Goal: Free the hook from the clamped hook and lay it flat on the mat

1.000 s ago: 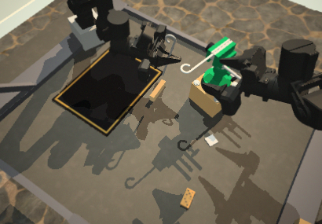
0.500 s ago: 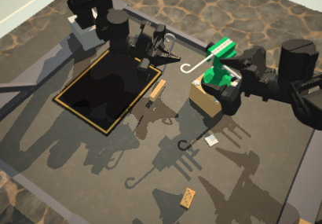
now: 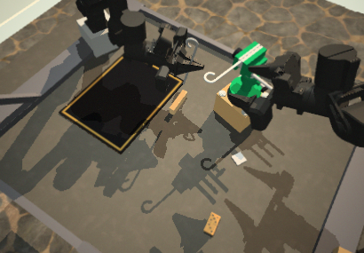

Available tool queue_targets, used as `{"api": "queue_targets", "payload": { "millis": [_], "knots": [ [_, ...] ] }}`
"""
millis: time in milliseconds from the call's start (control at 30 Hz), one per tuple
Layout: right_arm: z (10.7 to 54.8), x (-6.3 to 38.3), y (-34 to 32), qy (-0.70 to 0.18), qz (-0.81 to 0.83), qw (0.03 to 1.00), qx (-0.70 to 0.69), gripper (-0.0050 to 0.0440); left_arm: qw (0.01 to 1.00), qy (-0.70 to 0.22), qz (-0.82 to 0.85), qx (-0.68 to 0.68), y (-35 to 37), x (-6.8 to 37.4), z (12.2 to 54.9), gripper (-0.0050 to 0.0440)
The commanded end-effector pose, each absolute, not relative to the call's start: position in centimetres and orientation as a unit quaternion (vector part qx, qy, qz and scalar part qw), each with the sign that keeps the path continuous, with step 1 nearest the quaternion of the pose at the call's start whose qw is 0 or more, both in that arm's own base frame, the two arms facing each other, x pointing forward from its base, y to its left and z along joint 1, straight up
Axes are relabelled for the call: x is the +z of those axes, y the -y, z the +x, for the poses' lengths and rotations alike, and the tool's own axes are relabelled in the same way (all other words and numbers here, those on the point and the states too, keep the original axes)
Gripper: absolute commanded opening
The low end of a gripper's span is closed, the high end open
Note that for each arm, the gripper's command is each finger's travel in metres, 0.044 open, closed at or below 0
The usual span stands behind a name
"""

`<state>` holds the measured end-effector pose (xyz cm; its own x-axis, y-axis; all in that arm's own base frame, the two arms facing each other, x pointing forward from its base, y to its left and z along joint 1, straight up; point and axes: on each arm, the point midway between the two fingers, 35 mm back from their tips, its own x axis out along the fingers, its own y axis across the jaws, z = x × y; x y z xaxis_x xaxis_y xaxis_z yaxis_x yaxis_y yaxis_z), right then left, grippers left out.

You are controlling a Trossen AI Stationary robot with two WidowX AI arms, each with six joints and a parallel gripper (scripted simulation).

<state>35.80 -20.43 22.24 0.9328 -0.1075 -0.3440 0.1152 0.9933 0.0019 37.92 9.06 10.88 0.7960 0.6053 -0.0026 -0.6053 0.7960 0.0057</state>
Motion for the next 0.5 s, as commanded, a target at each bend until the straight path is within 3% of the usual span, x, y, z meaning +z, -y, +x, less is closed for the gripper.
{"api": "queue_targets", "payload": {
  "millis": [0,467],
  "knots": [
    [35.8,23.3,20.3,-0.163,0.001,0.985,-0.055,0.0440,0.947,0.009,-0.003,0.320,-9.1,11.6,38.0,0.0000],
    [35.8,23.3,20.3,-0.163,0.001,0.985,-0.055,0.0440,0.950,-0.027,-0.031,0.310,-7.1,10.1,37.7,0.0000]
  ]
}}
